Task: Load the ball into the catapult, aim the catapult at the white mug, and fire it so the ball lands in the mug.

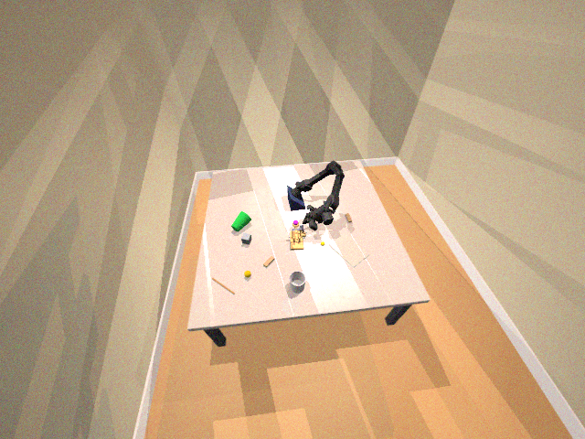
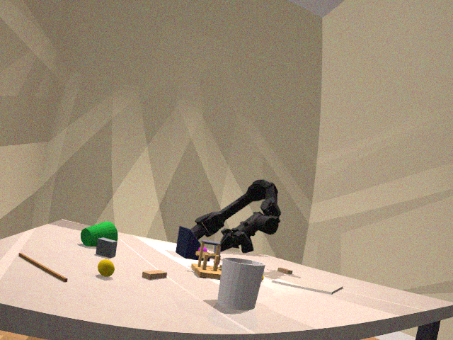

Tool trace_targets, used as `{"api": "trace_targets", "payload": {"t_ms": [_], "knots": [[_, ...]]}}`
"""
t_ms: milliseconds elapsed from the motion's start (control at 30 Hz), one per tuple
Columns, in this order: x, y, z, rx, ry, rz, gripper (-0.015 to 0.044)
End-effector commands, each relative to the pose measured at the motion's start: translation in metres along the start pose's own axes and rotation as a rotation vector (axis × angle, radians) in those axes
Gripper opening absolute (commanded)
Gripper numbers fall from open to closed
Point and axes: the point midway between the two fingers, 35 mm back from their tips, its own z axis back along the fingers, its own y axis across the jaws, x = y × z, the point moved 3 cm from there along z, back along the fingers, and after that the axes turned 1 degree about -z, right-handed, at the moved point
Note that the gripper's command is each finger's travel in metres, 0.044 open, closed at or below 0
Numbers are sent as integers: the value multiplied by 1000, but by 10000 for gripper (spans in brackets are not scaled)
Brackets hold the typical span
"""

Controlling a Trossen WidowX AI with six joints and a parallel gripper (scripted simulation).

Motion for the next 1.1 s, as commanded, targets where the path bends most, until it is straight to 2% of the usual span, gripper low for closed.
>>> {"api": "trace_targets", "payload": {"t_ms": [0, 867, 933, 1067], "knots": [[6, 2, -7, 6, -2, -3, 0], [41, 8, -40, 7, -4, -3, 0], [38, 5, -30, 6, -4, -2, 0], [16, -3, 34, 0, -3, -1, 0]]}}
